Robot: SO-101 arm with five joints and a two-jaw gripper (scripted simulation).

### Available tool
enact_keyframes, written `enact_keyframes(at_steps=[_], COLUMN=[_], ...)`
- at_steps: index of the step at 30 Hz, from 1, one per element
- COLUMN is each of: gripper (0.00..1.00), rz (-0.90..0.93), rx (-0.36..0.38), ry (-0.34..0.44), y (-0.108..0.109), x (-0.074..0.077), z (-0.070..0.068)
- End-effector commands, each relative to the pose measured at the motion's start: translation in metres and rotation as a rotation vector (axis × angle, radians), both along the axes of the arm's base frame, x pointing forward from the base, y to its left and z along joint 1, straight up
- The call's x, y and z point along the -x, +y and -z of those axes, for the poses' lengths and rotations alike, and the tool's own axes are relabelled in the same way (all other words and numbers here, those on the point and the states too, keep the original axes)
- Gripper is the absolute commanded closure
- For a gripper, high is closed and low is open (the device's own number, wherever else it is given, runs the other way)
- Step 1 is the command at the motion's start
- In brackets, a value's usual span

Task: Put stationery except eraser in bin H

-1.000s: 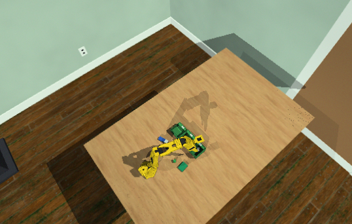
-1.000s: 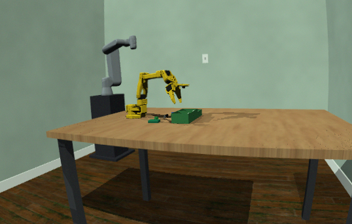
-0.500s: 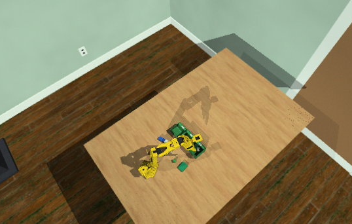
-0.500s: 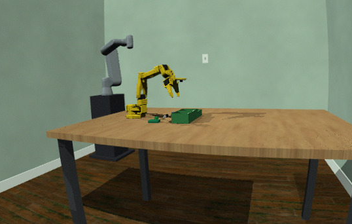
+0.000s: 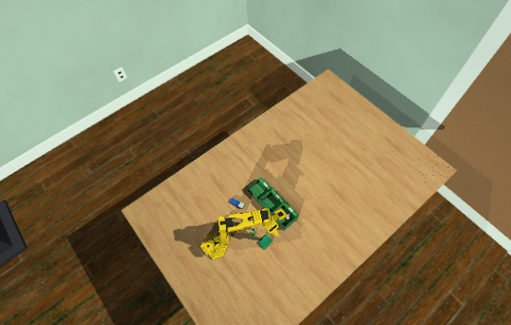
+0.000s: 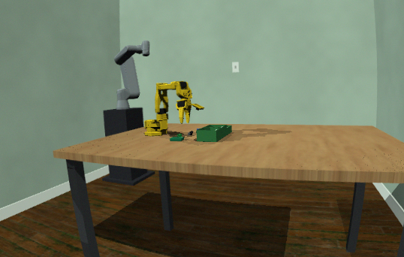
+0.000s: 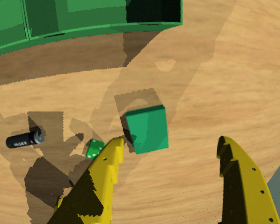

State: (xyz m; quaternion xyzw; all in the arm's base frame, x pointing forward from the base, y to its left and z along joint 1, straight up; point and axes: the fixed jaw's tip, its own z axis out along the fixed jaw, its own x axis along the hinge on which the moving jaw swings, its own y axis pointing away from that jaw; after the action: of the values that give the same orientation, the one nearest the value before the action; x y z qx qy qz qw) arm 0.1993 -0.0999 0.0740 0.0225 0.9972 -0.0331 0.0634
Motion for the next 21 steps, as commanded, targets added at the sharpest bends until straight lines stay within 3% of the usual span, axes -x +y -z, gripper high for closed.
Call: enact_keyframes(at_steps=[1,5,21], gripper=[0.66,0.65,0.65], rz=[-0.117,-0.162,-0.176], rx=[0.002,-0.024,-0.025], ry=[0.043,0.087,0.092], y=[-0.002,-0.001,0.000], x=[0.029,0.042,0.043], z=[0.007,0.013,0.013])
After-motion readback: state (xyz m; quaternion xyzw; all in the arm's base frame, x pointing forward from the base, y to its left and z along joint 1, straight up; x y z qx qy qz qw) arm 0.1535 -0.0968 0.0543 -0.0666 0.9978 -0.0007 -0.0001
